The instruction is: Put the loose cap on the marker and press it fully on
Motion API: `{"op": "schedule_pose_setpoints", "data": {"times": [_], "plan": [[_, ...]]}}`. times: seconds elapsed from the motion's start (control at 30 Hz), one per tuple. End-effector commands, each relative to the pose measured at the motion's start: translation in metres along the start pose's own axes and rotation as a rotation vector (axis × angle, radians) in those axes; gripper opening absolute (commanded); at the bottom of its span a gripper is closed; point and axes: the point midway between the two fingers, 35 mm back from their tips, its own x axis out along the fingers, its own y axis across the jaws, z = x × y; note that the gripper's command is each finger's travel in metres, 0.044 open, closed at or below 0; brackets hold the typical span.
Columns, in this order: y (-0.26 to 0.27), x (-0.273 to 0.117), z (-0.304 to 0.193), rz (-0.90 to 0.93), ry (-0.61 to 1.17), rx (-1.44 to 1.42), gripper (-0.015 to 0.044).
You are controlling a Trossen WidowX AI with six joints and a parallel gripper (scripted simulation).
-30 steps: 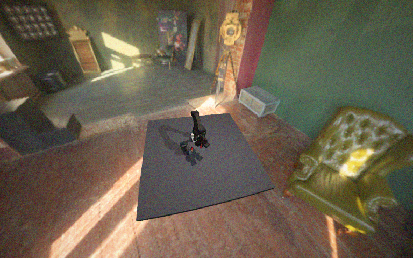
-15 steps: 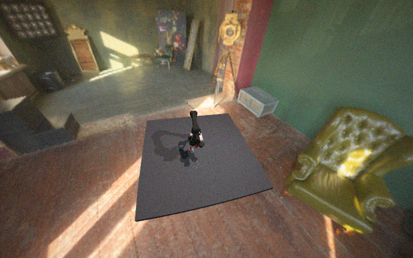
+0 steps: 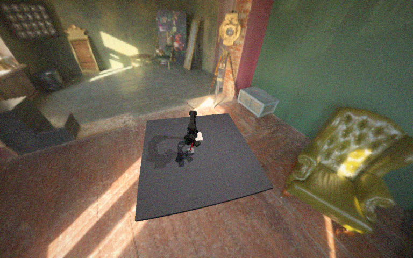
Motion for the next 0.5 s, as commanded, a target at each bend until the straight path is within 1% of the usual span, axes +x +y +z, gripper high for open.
{"op": "schedule_pose_setpoints", "data": {"times": [0.0,0.47], "plan": [[-0.0118,-0.0076,0.0095,-0.001,-0.011,-0.003,0.0],[-0.0135,-0.0006,0.011,-0.002,-0.011,-0.003,0.0]]}}
